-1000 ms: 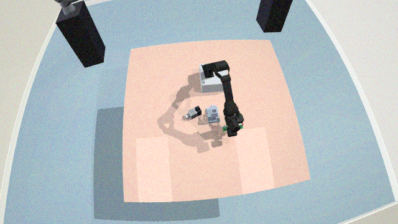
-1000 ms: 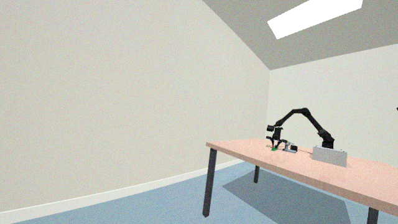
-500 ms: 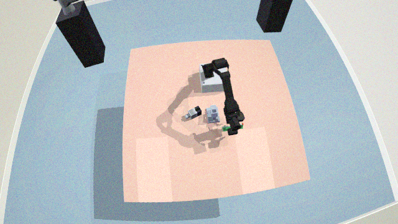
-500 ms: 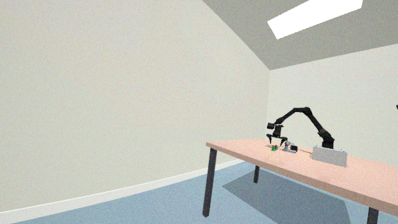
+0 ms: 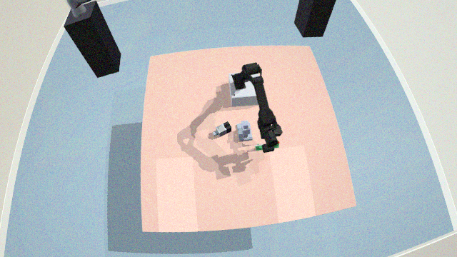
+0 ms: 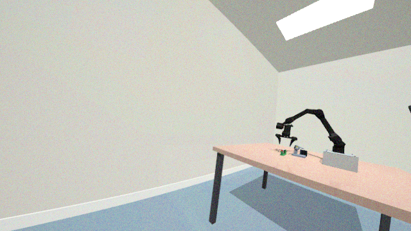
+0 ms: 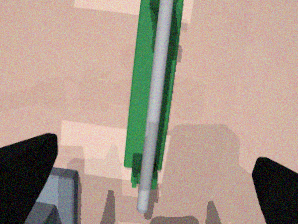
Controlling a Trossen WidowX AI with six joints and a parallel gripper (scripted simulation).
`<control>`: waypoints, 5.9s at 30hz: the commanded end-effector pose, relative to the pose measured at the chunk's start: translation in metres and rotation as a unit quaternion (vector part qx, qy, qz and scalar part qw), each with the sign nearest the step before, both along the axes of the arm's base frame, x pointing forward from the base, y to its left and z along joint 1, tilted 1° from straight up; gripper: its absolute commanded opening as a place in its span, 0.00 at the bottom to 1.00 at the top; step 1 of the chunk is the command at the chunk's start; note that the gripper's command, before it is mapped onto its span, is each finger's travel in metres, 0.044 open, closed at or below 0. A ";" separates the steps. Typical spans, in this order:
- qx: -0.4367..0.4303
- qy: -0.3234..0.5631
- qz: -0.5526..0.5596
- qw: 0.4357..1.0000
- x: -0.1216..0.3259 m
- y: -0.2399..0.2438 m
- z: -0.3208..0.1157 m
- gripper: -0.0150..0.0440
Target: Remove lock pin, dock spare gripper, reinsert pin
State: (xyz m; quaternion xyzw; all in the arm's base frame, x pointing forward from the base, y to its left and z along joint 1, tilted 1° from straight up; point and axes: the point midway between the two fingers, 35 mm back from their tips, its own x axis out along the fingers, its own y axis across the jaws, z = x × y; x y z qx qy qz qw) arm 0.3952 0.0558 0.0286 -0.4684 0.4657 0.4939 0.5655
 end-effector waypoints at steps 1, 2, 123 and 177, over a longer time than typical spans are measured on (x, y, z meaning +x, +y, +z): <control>0.000 0.000 0.000 1.000 0.000 0.000 0.010 1.00; 0.000 0.000 0.000 1.000 0.000 0.000 0.013 1.00; 0.034 0.051 -0.981 0.183 -0.149 -0.210 -0.083 0.78; 0.012 0.055 -0.906 0.420 -0.170 -0.222 -0.033 0.25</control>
